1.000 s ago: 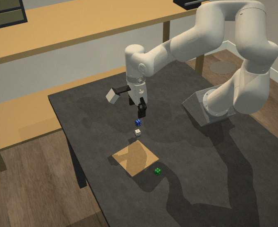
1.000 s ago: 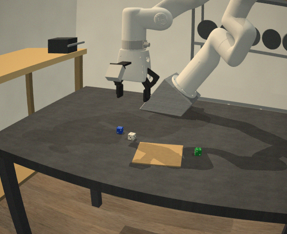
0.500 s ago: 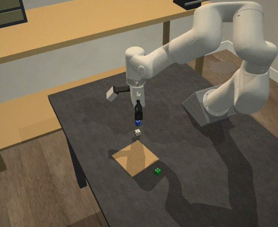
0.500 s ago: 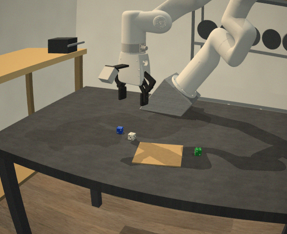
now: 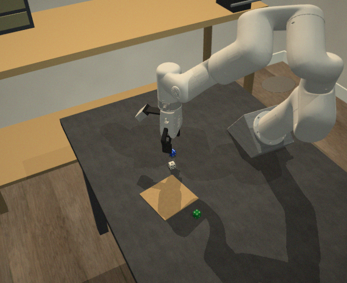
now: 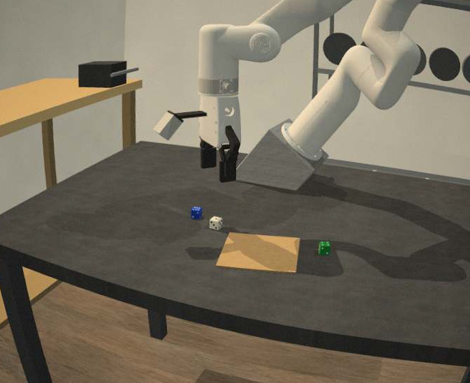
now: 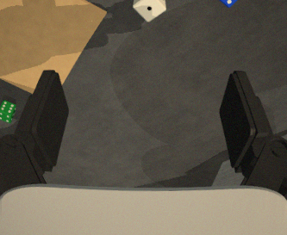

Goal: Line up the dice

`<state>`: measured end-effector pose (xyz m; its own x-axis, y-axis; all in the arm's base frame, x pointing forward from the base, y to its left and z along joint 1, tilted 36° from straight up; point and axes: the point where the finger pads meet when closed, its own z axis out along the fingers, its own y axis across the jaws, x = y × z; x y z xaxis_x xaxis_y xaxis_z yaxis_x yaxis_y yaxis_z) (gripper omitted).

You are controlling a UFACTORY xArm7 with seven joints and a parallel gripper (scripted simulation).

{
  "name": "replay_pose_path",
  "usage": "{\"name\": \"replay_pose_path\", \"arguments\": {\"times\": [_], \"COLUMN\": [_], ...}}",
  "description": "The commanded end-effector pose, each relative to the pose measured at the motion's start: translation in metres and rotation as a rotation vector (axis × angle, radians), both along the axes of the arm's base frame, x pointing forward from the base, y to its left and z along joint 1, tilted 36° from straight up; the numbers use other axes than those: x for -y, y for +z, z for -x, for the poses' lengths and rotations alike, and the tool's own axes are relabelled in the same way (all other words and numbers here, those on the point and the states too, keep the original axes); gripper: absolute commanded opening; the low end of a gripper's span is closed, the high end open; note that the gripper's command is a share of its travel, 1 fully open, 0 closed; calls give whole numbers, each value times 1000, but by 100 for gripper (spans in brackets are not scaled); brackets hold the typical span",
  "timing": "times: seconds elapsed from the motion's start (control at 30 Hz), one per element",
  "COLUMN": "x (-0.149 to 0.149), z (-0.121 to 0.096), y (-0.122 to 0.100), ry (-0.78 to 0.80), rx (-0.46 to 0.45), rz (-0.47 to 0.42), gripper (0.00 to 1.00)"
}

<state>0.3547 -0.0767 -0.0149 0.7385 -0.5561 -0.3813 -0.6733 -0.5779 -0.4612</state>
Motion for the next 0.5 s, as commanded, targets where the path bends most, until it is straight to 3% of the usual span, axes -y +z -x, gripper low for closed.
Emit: {"name": "replay_pose_path", "arguments": {"times": [0.0, 0.47], "x": [0, -8], "z": [-1, -1], "y": [-2, -14], "ry": [-90, -450], "rx": [-73, -339], "rz": [3, -10], "gripper": [100, 100]}}
